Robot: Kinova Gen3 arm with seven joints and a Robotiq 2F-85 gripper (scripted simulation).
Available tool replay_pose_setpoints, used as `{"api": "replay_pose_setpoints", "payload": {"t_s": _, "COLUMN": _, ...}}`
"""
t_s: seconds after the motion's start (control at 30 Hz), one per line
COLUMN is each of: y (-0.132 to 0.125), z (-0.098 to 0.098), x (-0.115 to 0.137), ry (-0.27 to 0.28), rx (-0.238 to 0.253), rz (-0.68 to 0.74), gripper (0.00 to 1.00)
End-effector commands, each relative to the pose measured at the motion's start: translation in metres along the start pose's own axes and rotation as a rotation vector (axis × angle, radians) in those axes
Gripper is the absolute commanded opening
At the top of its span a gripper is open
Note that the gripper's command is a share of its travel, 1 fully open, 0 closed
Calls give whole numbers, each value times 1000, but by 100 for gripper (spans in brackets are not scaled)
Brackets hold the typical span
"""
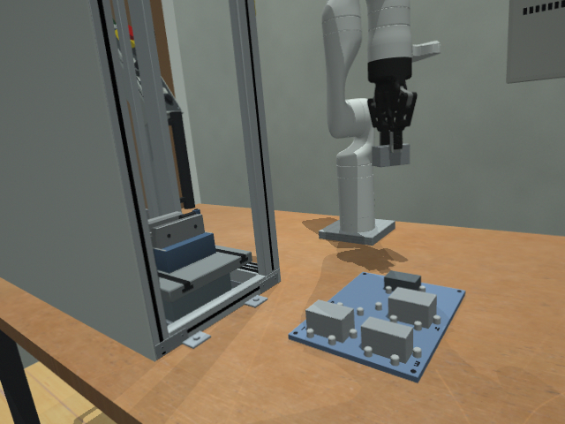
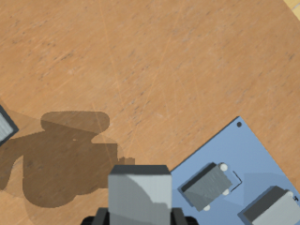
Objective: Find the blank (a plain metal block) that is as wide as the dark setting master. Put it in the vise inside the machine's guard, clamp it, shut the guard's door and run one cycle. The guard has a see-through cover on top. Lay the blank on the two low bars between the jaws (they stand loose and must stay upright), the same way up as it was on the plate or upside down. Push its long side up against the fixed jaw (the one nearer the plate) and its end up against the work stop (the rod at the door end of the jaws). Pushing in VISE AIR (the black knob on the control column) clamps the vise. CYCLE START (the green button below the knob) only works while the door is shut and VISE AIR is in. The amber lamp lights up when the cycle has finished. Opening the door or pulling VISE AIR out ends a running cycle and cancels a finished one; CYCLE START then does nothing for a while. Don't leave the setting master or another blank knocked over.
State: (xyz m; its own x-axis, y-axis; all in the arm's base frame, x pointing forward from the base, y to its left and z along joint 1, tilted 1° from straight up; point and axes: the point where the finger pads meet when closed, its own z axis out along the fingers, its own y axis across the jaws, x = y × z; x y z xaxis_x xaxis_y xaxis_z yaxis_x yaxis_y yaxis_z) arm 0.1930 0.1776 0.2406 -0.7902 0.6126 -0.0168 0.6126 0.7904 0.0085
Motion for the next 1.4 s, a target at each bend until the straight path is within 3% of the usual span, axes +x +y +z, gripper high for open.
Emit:
{"api": "replay_pose_setpoints", "payload": {"t_s": 0.0, "y": 0, "z": 0, "x": 0, "ry": 9, "rx": -1, "rz": -31, "gripper": 10}}
{"api": "replay_pose_setpoints", "payload": {"t_s": 0.27, "y": 0, "z": 0, "x": 0, "ry": 9, "rx": -1, "rz": -31, "gripper": 10}}
{"api": "replay_pose_setpoints", "payload": {"t_s": 0.43, "y": 0, "z": 0, "x": 0, "ry": 9, "rx": -2, "rz": -261, "gripper": 10}}
{"api": "replay_pose_setpoints", "payload": {"t_s": 0.83, "y": 0, "z": 0, "x": 0, "ry": 9, "rx": -2, "rz": -261, "gripper": 10}}
{"api": "replay_pose_setpoints", "payload": {"t_s": 1.0, "y": 0, "z": 0, "x": 0, "ry": 9, "rx": -3, "rz": -491, "gripper": 10}}
{"api": "replay_pose_setpoints", "payload": {"t_s": 1.37, "y": 0, "z": 0, "x": 0, "ry": 9, "rx": -3, "rz": -491, "gripper": 10}}
